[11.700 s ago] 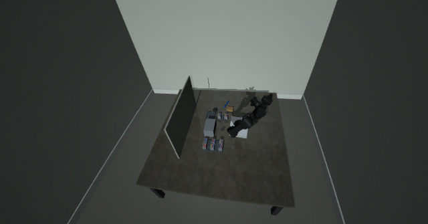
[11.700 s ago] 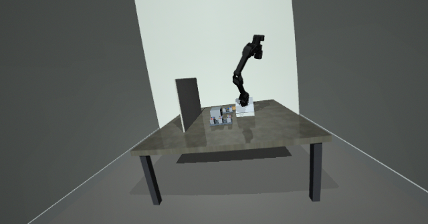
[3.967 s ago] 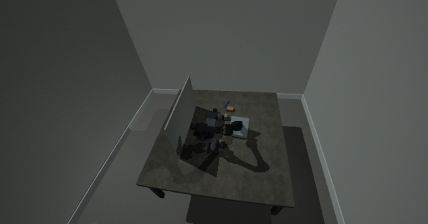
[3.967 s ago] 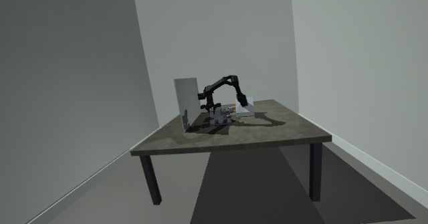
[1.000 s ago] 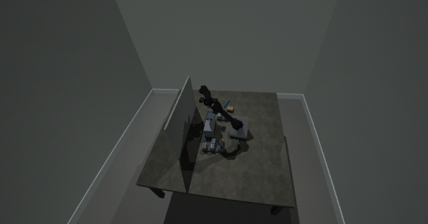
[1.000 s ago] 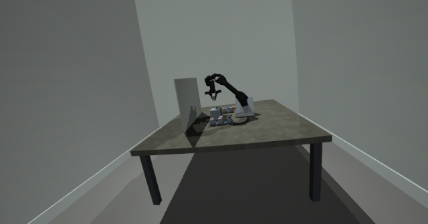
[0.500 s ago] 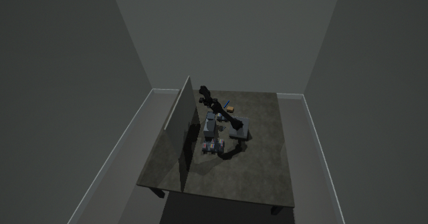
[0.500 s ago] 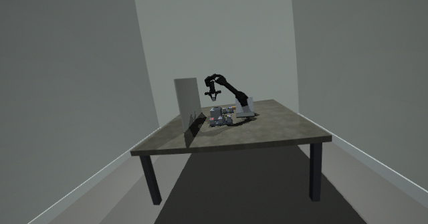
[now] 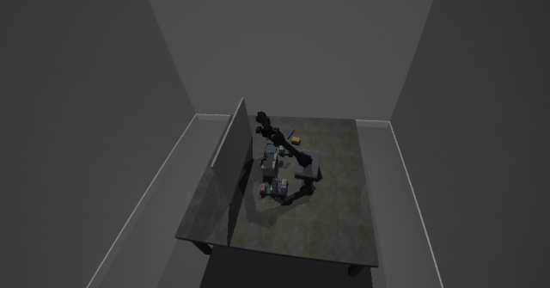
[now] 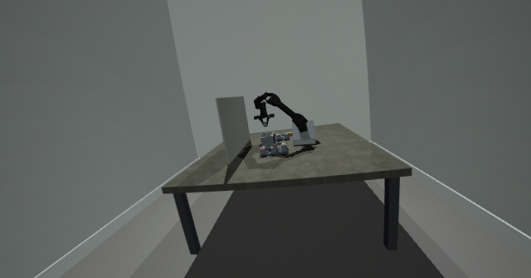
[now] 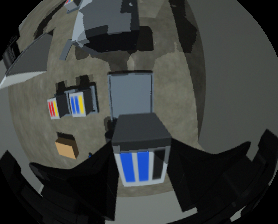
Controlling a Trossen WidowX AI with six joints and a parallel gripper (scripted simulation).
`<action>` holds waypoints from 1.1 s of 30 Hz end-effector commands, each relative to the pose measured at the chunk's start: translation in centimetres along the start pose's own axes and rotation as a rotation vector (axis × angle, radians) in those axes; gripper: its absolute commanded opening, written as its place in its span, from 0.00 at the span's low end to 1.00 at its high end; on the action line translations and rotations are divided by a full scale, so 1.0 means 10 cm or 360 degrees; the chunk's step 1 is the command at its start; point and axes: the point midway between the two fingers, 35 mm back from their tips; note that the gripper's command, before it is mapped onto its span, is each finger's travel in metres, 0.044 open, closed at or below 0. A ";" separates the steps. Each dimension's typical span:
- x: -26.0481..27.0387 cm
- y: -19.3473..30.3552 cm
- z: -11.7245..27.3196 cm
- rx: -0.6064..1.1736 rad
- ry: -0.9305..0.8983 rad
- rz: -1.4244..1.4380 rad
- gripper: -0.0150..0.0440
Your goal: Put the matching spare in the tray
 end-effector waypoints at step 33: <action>-0.03 0.01 -0.35 -0.0005 0.0001 -0.0009 0.25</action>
Point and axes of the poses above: the point midway between the two fingers, 35 mm back from their tips, its own z axis back along the fingers, its own x axis across the jaws, y = z × x, and after that the axes turned 7 degrees about -z, right-handed
